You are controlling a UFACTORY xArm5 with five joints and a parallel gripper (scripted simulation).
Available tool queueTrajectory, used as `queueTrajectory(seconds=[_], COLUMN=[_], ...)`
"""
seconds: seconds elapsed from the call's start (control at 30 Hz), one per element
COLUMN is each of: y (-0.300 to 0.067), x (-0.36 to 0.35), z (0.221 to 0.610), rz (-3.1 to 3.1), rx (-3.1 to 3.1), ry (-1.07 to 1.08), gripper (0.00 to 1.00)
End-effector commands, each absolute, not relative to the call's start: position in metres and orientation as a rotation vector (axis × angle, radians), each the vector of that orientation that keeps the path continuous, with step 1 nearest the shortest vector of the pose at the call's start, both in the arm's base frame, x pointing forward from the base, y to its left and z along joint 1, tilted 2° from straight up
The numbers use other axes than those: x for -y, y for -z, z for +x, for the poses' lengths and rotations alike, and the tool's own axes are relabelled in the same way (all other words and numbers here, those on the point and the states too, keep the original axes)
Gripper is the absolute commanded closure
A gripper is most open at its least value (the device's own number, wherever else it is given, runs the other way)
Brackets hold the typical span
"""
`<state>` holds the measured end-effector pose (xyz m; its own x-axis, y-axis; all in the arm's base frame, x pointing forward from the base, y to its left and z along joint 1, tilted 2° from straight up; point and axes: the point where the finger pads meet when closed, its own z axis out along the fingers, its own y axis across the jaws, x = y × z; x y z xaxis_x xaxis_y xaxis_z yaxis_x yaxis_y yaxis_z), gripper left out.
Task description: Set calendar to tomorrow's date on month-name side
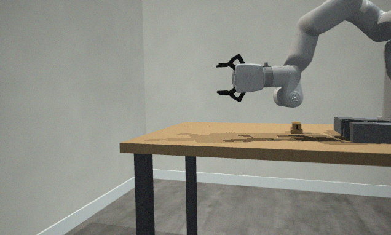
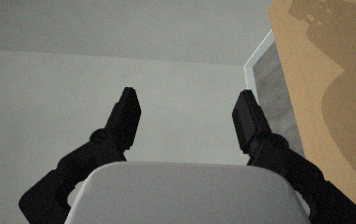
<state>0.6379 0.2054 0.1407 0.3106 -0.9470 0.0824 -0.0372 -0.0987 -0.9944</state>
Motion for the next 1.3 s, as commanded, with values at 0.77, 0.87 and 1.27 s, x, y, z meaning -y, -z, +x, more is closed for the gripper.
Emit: queueTrajectory(seconds=[0.77,0.87,1.27], y=[-0.141,-0.138,-0.127], x=[-0.199,-0.189,-0.156], z=[0.643,0.648,0.649], rz=[-1.447,-1.447,-1.402], rx=[-1.033,-1.146,-1.478], ry=[0.963,0.885,0.673], gripper=[0.0,0.0,0.0])
